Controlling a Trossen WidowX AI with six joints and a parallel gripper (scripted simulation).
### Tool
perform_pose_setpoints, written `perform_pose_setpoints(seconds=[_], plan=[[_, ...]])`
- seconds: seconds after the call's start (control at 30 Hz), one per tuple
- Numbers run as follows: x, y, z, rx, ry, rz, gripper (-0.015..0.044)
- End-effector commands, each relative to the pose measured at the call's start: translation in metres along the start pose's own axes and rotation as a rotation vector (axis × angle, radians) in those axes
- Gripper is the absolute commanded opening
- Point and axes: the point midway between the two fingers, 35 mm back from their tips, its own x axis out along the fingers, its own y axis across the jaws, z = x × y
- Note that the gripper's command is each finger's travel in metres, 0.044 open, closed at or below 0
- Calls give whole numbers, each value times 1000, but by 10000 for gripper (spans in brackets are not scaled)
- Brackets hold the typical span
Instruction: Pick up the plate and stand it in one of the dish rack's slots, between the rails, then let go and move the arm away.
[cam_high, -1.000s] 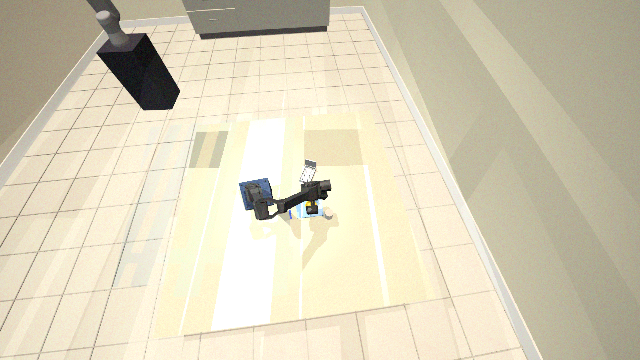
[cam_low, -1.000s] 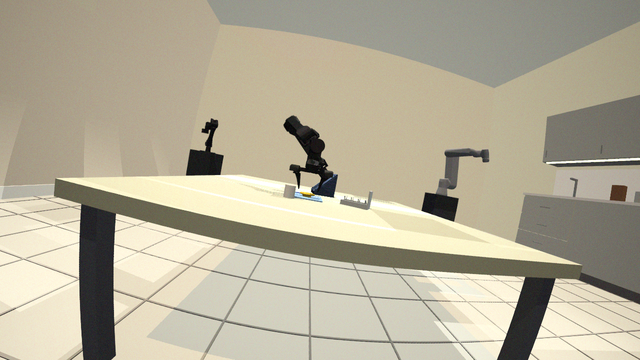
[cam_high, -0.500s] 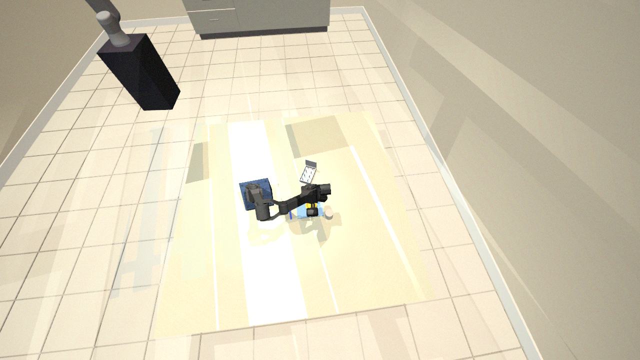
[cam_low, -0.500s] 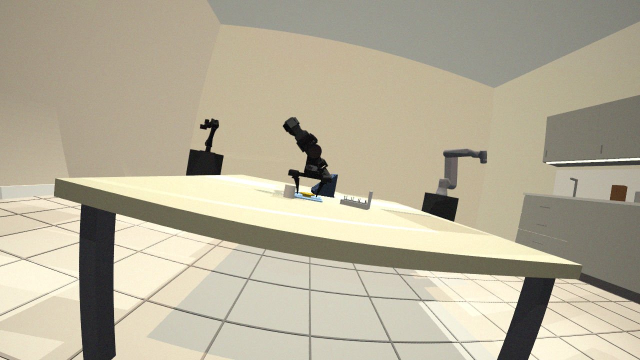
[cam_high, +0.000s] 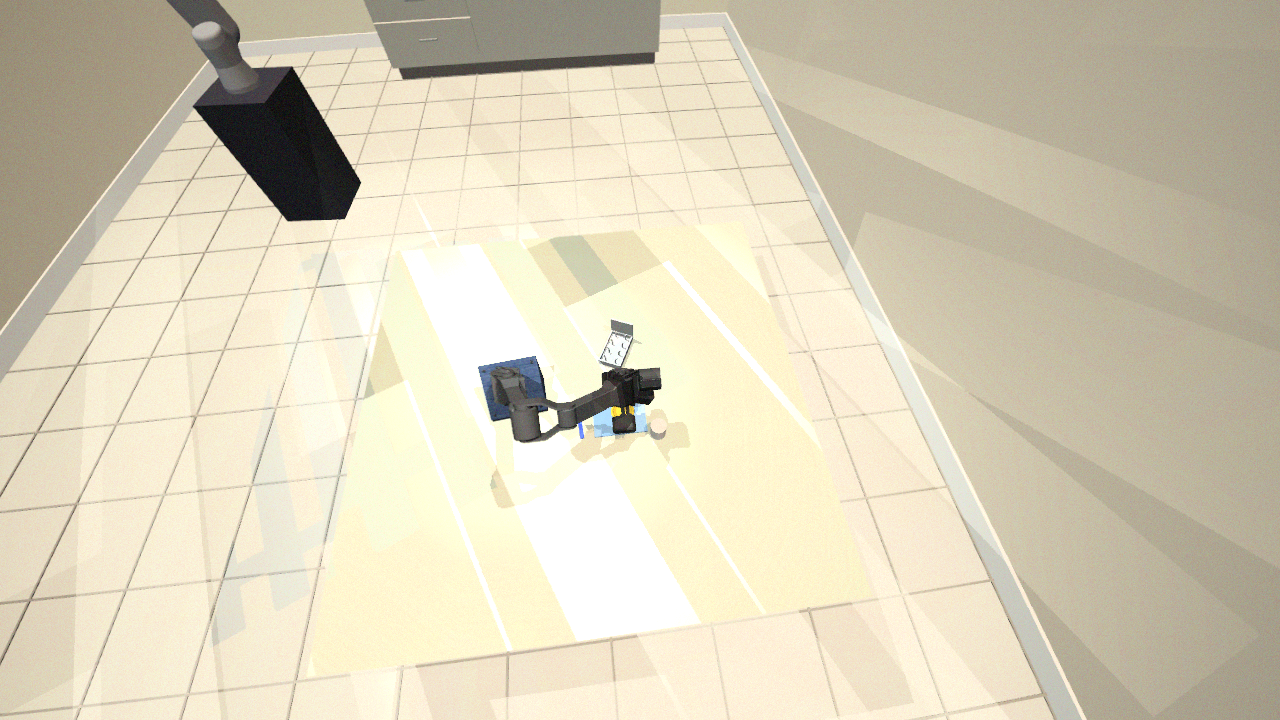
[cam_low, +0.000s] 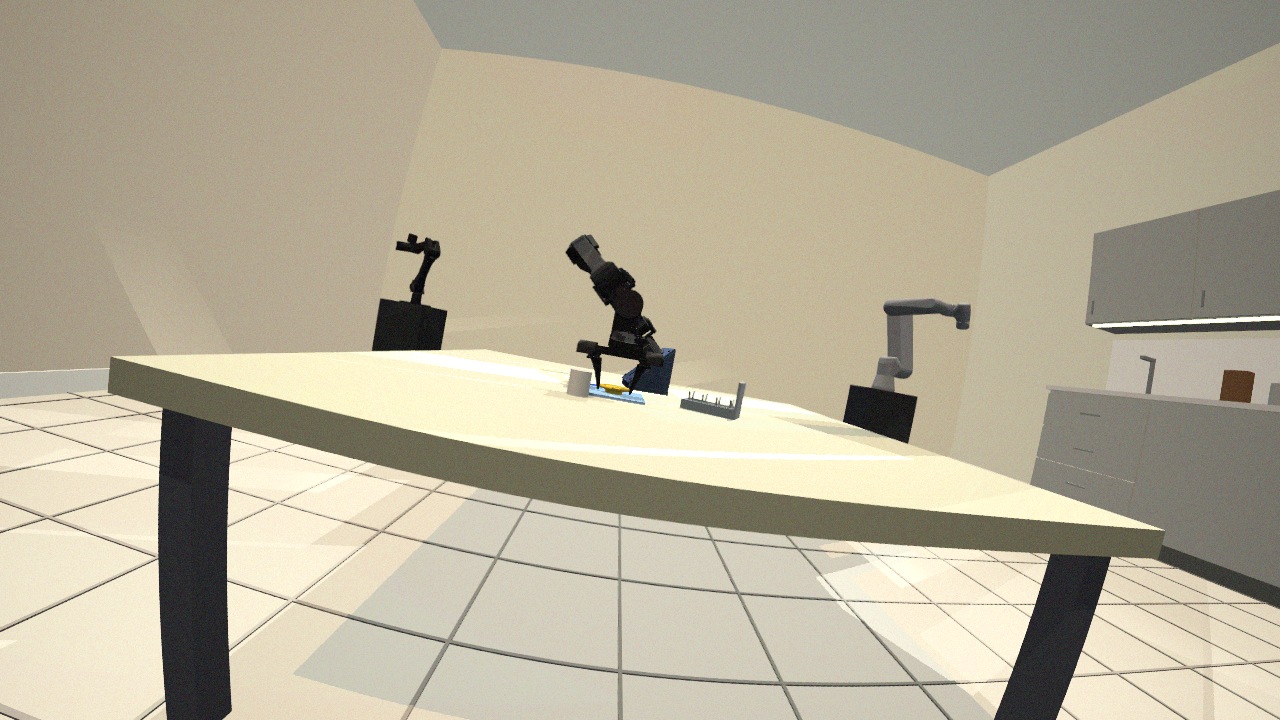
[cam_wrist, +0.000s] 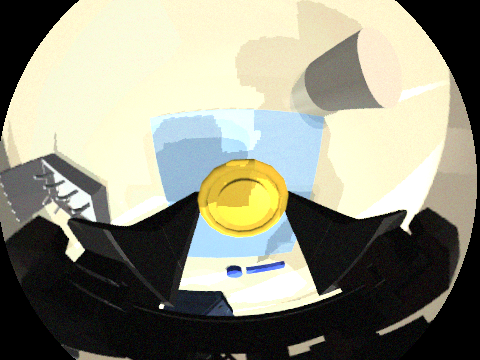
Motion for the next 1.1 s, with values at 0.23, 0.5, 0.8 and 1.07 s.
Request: perform_pose_setpoints(seconds=[0.23,0.5,0.8,1.07], plan=[[-11,2,3,-8,0,3,163],[-50,7,11,-21,-2,15,0],[-93,9,15,-36,-3,18,0],[-127,10,16,-47,-4,13,0]])
